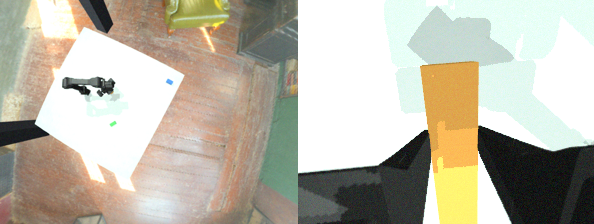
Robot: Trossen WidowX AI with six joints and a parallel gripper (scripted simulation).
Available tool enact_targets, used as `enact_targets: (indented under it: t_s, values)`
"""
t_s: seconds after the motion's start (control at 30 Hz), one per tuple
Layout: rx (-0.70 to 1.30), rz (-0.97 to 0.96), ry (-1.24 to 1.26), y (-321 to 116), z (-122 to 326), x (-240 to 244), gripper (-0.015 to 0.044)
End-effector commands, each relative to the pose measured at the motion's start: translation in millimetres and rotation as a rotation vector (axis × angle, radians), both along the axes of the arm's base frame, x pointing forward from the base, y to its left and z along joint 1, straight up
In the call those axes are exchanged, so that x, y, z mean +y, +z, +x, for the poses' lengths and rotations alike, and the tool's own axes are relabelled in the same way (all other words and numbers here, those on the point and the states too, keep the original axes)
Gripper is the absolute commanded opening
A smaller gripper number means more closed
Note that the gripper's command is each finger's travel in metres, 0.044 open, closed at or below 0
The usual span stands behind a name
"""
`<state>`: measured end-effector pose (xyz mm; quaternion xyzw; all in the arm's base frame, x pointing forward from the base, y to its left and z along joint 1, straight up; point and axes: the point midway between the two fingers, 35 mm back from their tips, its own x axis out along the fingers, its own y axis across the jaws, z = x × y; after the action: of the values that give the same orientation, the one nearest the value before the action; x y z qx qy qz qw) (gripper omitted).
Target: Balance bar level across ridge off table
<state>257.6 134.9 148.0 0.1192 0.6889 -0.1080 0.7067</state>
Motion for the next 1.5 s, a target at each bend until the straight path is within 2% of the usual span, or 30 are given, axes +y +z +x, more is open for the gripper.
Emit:
enact_targets:
  t_s: [0.0,0.7,1.47]
  values:
    - [0.001,0.003,-0.008,-5.3,-0.4,1.9,0.0]
    - [0.002,0.002,-0.026,-37.1,-1.8,-3.7,0.0]
    - [0.002,0.002,-0.026,-38.6,-1.8,-4.1,0.0]
